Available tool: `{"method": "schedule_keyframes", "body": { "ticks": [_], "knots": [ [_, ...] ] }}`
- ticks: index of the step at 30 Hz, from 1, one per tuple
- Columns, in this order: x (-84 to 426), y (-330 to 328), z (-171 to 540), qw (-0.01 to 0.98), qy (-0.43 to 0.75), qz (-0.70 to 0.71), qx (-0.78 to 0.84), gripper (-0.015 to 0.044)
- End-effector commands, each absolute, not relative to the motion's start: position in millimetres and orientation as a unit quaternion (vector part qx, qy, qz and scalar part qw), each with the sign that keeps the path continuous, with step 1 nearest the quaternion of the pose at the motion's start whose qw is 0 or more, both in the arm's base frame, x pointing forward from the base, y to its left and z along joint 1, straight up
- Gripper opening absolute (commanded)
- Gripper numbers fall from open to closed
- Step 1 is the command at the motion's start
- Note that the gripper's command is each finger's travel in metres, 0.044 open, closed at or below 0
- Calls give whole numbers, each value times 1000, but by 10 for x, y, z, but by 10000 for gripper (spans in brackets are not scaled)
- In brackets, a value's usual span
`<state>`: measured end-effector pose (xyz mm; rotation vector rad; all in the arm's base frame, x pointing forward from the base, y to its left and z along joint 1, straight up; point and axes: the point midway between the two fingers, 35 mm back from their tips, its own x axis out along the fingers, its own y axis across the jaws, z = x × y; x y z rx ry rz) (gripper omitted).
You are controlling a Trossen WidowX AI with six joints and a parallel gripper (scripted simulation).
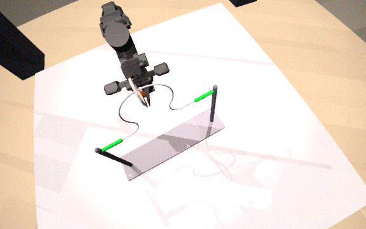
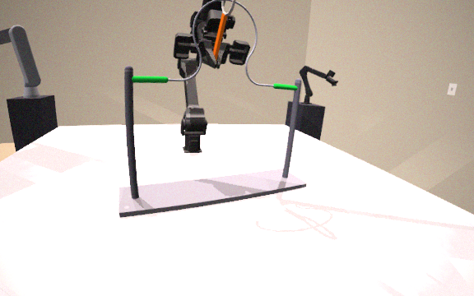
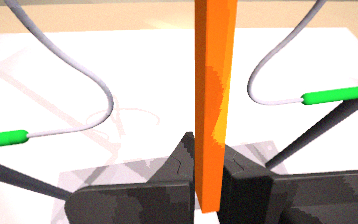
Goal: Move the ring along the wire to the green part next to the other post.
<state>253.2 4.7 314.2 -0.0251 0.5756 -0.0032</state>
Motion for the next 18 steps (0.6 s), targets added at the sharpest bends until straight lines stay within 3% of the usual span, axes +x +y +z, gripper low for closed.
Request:
{"method": "schedule_keyframes", "body": {
  "ticks": [1, 18],
  "knots": [
    [2519, 17, 3142, 960, 277, -10, -44, -150],
    [2532, -103, 3159, 952, 258, -45, -156, -150]
  ]
}}
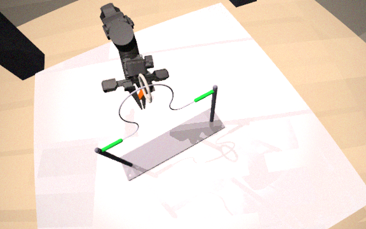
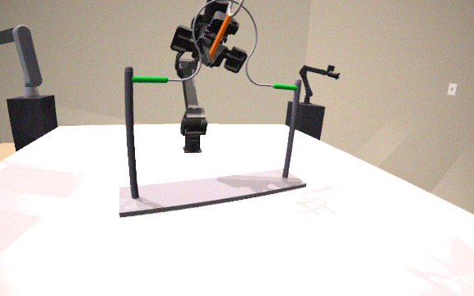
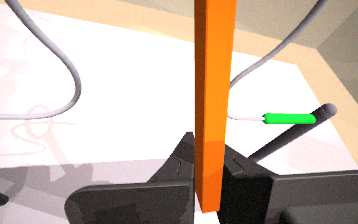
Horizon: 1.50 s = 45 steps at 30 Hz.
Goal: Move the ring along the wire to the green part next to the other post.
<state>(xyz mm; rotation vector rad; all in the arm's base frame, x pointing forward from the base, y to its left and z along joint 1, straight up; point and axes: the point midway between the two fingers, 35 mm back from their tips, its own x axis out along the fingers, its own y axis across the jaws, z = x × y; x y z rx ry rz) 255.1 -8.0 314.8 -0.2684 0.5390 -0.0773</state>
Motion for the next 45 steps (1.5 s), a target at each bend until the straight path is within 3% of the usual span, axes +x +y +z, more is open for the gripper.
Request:
{"method": "schedule_keyframes", "body": {
  "ticks": [1, 45],
  "knots": [
    [2533, -110, 3160, 951, 257, -47, -163, -150],
    [2560, -371, 3332, 867, 193, -130, -441, -150]
  ]
}}
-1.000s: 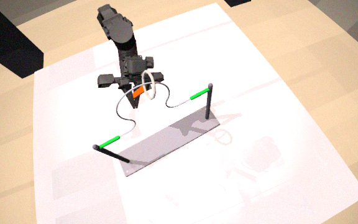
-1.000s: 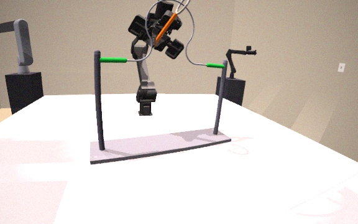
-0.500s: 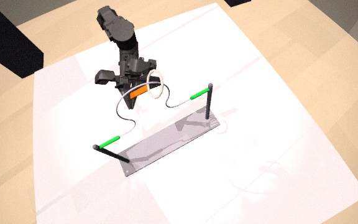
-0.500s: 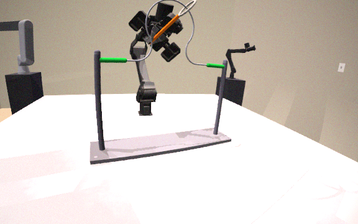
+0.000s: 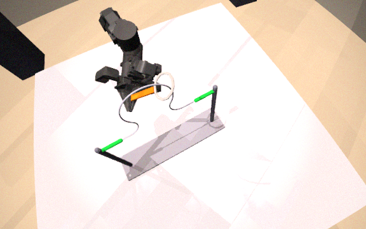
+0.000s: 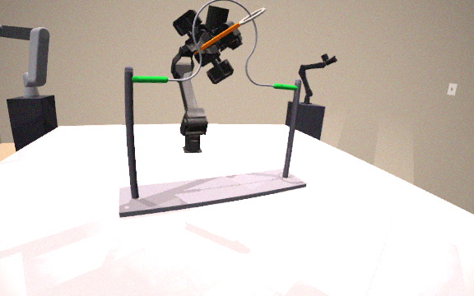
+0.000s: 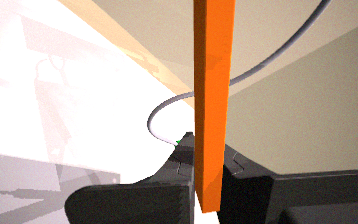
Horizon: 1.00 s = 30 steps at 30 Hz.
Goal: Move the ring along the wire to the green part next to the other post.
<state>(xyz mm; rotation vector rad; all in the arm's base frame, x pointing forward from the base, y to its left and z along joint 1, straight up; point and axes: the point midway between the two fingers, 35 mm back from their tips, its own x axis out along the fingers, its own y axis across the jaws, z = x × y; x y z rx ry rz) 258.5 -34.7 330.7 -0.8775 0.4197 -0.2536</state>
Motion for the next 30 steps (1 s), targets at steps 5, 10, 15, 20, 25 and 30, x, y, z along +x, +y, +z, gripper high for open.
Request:
{"method": "schedule_keyframes", "body": {
  "ticks": [5, 10, 15, 20, 25, 30],
  "knots": [
    [2562, -392, 3361, 852, 185, -139, -470, -150],
    [2563, -412, 3391, 835, 177, -147, -499, -150],
    [2565, -429, 3423, 818, 168, -156, -528, -150],
    [2566, -444, 3456, 800, 159, -164, -555, -150],
    [2567, -457, 3490, 780, 150, -172, -582, -150],
    [2568, -468, 3525, 760, 141, -179, -609, -150]
  ]
}}
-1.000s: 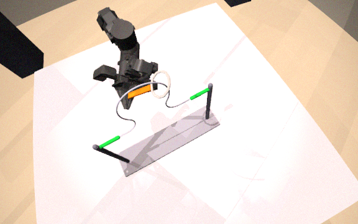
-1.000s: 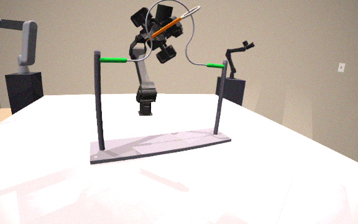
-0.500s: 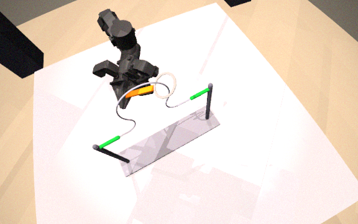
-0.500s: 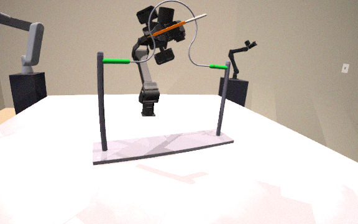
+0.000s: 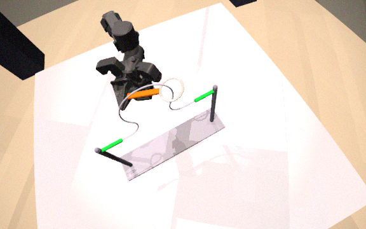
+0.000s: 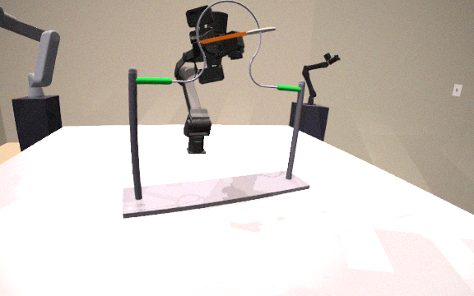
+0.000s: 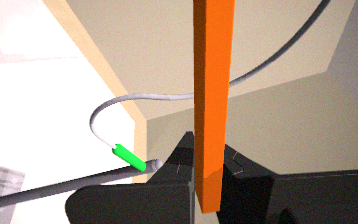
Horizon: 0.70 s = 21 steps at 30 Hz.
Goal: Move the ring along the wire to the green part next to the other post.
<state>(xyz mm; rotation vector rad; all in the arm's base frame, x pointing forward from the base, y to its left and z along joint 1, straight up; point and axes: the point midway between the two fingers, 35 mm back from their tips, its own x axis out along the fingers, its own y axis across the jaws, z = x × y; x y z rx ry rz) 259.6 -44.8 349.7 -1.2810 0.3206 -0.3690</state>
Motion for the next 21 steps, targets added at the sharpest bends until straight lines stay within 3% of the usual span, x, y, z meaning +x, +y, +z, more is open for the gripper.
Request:
{"method": "schedule_keyframes", "body": {
  "ticks": [1, 21],
  "knots": [
    [2568, -470, 3532, 756, 139, -181, -614, -150],
    [2567, -484, 3676, 664, 101, -209, -710, -150]
  ]
}}
